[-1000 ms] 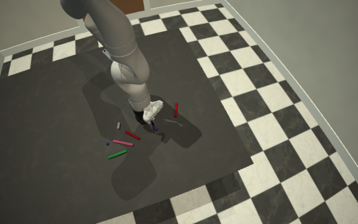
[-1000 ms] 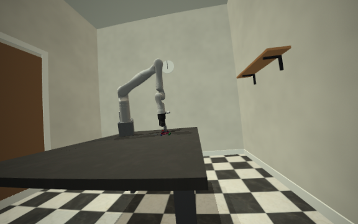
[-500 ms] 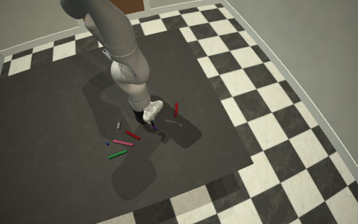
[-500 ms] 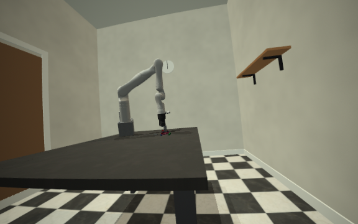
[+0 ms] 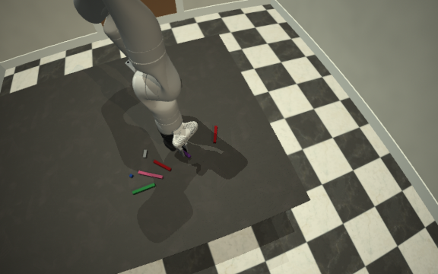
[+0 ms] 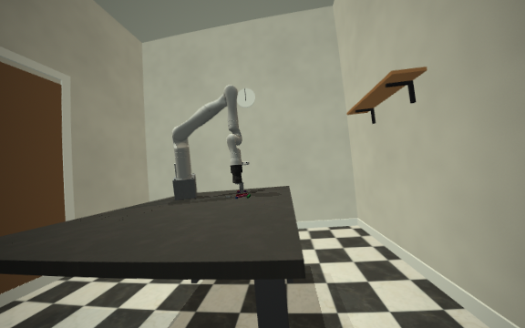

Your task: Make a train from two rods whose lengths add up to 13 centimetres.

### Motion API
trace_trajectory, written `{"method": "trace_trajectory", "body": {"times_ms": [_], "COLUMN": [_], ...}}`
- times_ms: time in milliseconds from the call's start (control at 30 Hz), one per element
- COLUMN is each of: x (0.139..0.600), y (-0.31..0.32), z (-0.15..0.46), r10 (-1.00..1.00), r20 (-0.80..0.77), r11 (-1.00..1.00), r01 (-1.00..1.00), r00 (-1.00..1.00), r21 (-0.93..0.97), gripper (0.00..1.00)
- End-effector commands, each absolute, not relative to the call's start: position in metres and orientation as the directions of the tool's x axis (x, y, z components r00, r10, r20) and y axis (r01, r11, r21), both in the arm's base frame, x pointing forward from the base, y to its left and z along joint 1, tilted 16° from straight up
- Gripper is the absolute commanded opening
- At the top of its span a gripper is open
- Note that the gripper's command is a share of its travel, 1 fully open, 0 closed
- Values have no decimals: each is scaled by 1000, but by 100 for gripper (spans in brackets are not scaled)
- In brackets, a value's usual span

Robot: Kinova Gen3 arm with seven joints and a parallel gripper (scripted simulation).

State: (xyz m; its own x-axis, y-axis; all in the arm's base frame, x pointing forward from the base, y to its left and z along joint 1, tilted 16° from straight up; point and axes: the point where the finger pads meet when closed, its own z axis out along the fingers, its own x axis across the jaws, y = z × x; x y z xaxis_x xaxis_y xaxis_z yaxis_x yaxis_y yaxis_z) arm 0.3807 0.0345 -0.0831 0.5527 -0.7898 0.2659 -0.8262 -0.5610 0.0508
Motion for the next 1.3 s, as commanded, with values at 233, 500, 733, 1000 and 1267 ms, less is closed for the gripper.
{"method": "trace_trajectory", "body": {"times_ms": [233,500,733,1000,1267], "x": [378,375,373,373,375], "y": [53,60,62,62,68], "z": [-31,-6,3,3,1], "r10": [-783,-783,-783,-783,-744], "r20": [269,269,269,269,261], "r11": [-572,-572,-572,-572,-624], "r01": [-819,-819,-819,-819,-779], "r00": [561,561,561,561,616], "r21": [41,41,41,41,59], "gripper": [24,24,24,24,24]}}
